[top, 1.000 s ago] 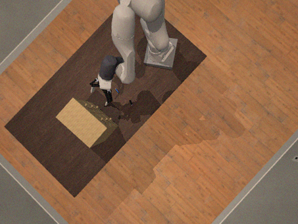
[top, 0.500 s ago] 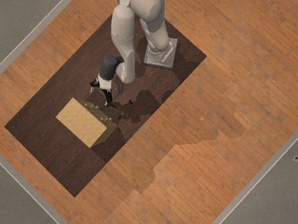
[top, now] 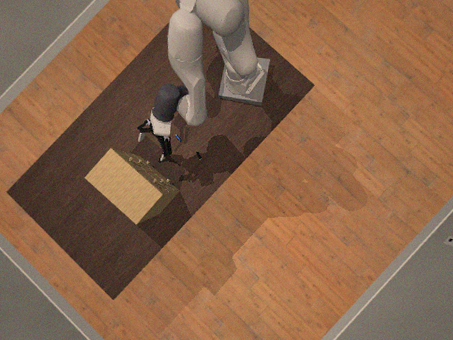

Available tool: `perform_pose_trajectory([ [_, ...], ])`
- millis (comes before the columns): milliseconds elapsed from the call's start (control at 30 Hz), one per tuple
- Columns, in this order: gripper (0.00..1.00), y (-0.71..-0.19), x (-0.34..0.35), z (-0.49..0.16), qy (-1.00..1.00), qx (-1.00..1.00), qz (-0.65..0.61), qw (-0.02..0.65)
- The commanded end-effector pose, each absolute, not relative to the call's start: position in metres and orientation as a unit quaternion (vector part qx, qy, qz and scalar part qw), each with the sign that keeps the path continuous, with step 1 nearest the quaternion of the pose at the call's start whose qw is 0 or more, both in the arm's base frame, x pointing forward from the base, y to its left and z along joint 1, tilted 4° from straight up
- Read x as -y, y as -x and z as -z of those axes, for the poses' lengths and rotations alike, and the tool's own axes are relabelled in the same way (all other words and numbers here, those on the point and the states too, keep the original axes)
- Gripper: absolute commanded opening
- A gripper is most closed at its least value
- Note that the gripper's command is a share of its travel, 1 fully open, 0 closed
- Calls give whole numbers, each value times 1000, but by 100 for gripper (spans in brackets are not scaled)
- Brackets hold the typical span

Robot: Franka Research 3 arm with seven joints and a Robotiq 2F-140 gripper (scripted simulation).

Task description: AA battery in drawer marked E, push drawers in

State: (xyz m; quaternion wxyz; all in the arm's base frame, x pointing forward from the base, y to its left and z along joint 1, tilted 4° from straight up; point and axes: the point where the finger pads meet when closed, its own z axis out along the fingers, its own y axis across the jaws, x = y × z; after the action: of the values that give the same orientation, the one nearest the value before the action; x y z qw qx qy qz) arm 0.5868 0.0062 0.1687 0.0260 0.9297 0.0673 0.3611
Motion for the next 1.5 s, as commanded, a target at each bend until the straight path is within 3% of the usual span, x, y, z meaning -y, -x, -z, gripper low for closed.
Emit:
perform_pose_trajectory([
  [0, 100, -587, -7, -169, -929, -60, -365, 20],
  [1467, 100, -587, -13, -165, -923, -64, -380, 9],
])
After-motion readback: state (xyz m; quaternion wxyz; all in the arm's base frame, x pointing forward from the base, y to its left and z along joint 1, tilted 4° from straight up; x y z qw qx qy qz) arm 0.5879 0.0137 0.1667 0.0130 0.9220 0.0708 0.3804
